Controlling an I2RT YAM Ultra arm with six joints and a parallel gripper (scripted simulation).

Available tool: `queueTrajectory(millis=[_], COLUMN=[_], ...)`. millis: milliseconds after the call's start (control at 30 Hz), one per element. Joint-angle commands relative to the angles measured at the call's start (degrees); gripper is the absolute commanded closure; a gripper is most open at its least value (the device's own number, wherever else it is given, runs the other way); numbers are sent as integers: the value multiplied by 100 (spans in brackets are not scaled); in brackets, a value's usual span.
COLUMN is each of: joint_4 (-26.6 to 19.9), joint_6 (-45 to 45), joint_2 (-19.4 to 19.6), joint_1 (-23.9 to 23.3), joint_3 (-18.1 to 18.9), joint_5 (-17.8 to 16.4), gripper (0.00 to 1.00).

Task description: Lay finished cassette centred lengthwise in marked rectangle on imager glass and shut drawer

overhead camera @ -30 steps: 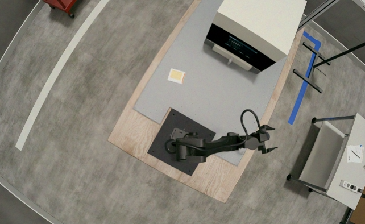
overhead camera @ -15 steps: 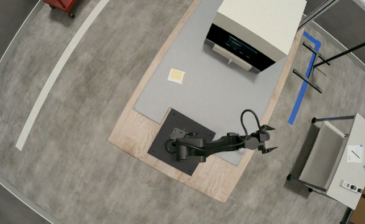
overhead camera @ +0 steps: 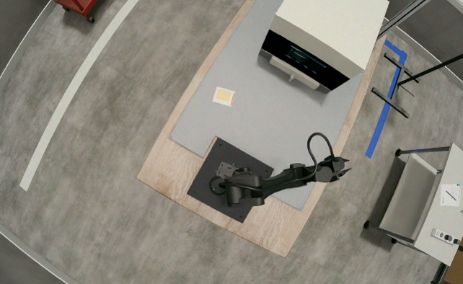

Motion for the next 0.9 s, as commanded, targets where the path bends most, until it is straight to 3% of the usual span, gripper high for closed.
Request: queueTrajectory(millis=[0,133,267,367,467,567,700,800,867], joint_4=[-521,-950,-795,-1417,-1279,-1898,-1810,-2422,-2328], joint_6=[113,144,185,218,272,291,350,351,414], joint_2=[85,96,223,244,347,382,468,519,576], joint_1=[175,230,448,533,745,836,1005,1100,1264], joint_3=[243,419,273,563,488,723,678,919,849], joint_5=[-35,-182,118,-158,128,-137,104,-150,84], gripper=[65,65,65,65,65,65,65,65,65])
